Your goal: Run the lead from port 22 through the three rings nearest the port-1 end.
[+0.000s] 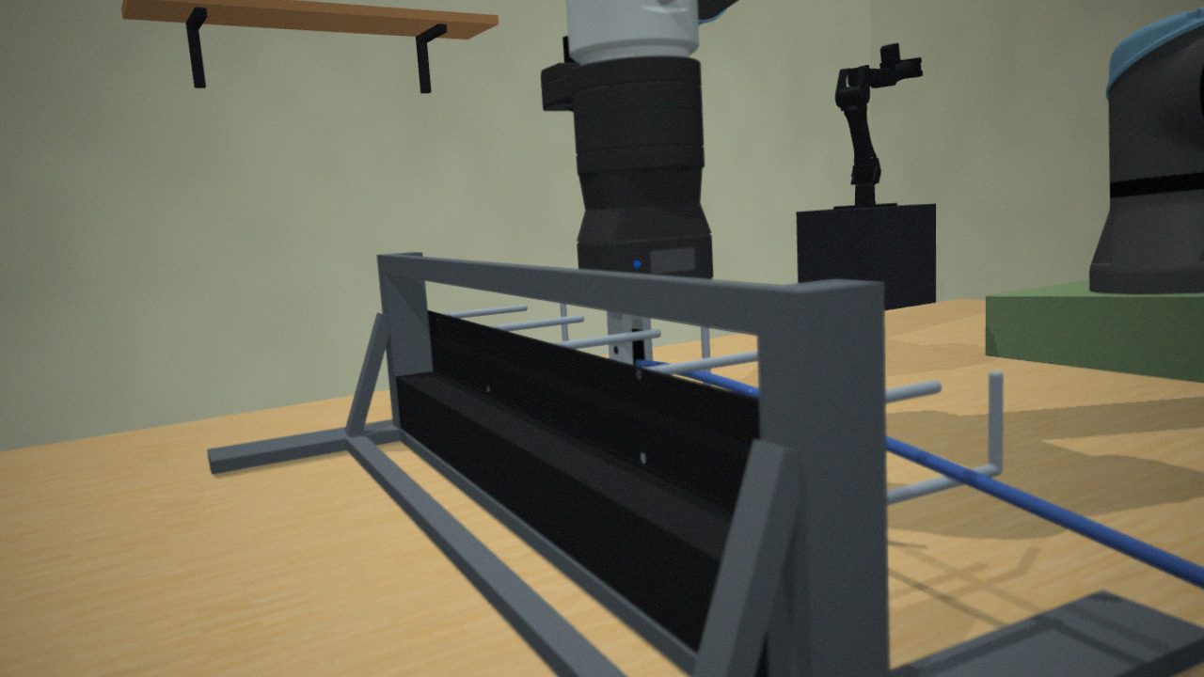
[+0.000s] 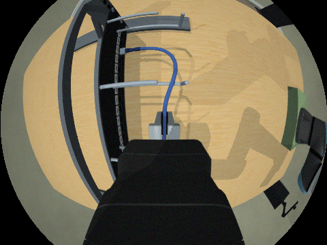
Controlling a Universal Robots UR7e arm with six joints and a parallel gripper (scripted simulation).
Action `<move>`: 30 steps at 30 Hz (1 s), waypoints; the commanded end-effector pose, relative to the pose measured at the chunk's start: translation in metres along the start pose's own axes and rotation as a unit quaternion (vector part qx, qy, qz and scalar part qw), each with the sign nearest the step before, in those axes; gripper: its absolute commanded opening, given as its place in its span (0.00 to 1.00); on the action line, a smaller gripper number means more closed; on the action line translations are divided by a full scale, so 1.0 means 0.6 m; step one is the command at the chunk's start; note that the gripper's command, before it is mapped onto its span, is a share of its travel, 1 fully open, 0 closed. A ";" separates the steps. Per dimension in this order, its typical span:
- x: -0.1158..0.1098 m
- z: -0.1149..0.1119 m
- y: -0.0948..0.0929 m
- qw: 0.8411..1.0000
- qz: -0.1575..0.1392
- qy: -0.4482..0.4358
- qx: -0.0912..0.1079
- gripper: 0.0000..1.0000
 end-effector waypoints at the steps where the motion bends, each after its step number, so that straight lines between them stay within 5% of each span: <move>1: -0.001 -0.011 0.002 1.000 0.000 0.000 0.001 0.00; 30: -0.009 -0.055 0.002 1.000 0.000 0.000 0.001 0.00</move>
Point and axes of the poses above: the point where the finger pads meet when closed, its own y axis back along the fingers, its own z axis across the jaws, x = y × z, the point moved 1 cm from there along y, back along the fingers, and after that the axes turned 10 degrees about -y, right-handed, at the moved point
